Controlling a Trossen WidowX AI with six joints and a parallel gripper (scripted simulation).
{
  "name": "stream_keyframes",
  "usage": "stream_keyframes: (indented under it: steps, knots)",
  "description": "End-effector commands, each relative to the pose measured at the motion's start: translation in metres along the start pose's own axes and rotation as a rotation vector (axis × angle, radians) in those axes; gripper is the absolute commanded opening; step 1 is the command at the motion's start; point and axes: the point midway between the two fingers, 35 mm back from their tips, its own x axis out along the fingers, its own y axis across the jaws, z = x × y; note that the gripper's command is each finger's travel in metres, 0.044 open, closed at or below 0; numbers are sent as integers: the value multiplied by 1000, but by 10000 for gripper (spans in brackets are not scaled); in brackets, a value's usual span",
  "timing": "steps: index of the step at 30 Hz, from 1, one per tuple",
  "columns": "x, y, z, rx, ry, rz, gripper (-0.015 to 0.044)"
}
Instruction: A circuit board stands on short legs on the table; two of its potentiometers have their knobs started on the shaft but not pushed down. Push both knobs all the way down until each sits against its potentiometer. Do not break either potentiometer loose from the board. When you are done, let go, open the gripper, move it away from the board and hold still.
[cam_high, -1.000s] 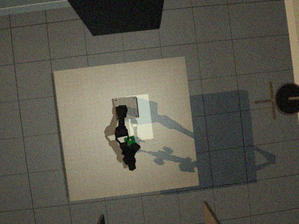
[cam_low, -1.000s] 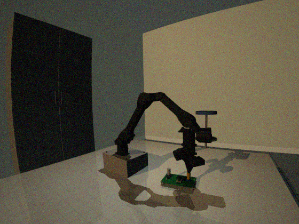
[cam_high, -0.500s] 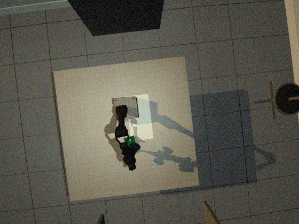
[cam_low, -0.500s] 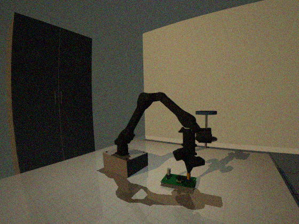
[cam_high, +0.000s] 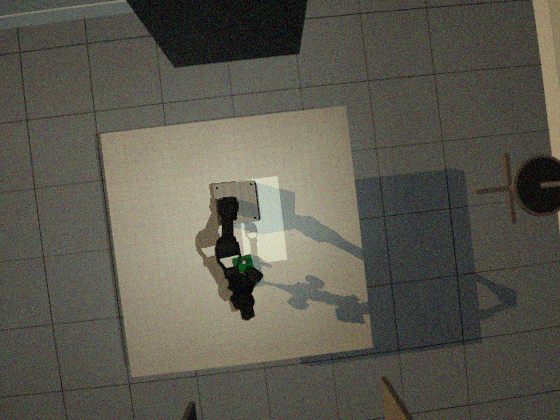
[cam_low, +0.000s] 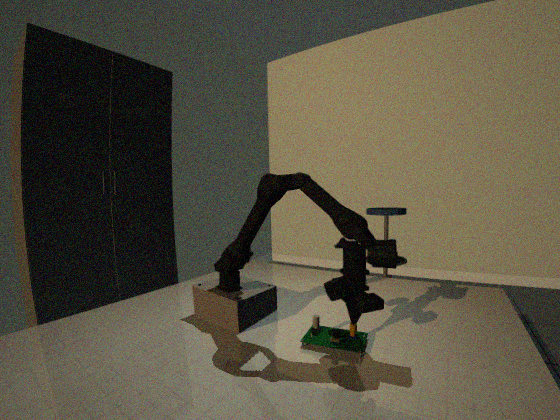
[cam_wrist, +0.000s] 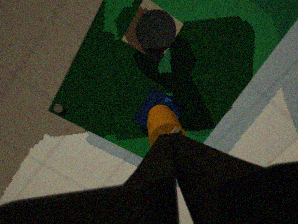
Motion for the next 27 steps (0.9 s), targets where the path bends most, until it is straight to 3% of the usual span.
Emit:
stream_keyframes:
  steps: [1,18,27]
  knots:
    - [-1,1,-1,2,-8,-3,0]
    - [-19,1,0,2,-8,-3,0]
    - [-13,-2,3,3,-17,-14,236]
